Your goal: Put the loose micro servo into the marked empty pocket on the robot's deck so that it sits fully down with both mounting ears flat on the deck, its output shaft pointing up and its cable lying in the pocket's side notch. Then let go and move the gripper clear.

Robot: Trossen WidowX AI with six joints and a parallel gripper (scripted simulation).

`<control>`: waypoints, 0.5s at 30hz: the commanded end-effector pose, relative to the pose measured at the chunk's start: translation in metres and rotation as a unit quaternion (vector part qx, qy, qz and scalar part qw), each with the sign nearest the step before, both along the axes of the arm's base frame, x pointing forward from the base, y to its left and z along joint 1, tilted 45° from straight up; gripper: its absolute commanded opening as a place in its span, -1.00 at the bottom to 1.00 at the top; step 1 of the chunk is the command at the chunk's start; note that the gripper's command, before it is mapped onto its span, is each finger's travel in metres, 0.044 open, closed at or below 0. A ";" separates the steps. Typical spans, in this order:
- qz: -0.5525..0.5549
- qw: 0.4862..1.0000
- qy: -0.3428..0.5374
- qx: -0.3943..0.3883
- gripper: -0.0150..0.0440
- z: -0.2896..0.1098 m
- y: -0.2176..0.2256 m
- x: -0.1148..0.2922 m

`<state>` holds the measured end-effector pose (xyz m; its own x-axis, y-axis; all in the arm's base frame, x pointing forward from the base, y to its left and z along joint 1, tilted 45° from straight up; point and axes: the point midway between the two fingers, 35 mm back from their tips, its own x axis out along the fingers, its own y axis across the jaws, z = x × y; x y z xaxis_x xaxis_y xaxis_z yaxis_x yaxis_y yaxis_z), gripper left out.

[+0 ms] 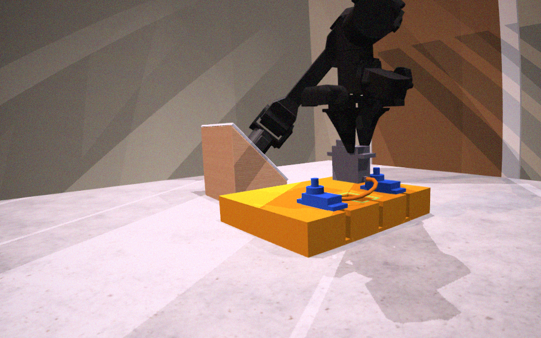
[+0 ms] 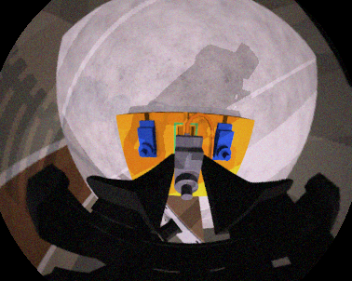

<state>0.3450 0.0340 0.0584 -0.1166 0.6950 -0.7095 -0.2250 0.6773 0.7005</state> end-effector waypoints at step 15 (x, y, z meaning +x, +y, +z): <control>-0.004 1.000 -0.002 0.001 -0.49 -0.011 0.013 0.005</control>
